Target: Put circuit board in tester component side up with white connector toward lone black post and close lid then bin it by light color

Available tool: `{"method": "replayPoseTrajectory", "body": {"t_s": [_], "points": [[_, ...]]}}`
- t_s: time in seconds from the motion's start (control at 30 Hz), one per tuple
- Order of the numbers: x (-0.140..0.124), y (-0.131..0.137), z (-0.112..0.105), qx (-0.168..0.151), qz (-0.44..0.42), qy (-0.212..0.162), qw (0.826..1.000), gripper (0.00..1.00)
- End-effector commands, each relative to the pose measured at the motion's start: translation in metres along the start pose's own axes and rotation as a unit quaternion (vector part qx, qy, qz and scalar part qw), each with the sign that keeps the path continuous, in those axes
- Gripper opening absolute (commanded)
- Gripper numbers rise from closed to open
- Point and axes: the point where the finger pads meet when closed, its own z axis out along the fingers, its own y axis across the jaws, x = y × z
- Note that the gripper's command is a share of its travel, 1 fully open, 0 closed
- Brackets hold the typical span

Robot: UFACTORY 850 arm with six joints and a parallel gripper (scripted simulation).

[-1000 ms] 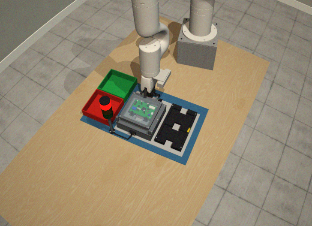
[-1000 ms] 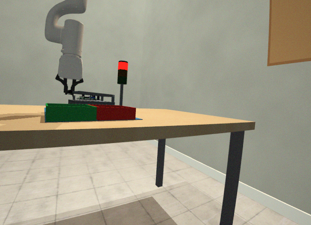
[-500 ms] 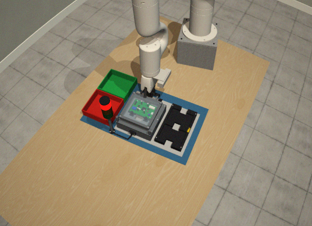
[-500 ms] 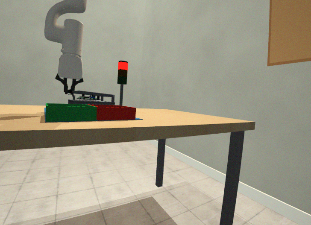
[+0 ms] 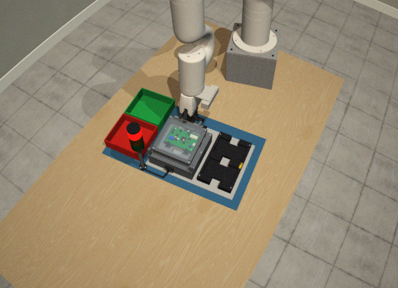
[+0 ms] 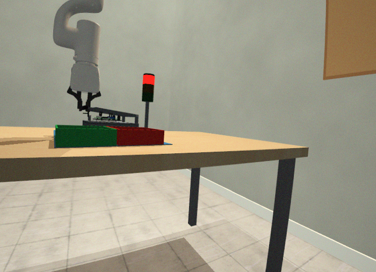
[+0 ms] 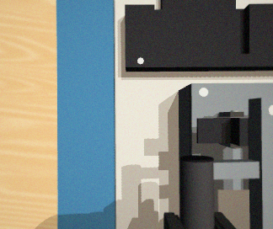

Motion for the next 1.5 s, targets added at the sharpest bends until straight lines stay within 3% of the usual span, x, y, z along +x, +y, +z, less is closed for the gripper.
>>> {"method": "replayPoseTrajectory", "body": {"t_s": [0.0, 1.47], "points": [[0.000, 0.002, -0.007, -0.002, 0.000, -0.001, 1.000, 0.00], [0.000, 0.013, -0.053, -0.002, 0.000, 0.000, 1.000, 0.00]]}}
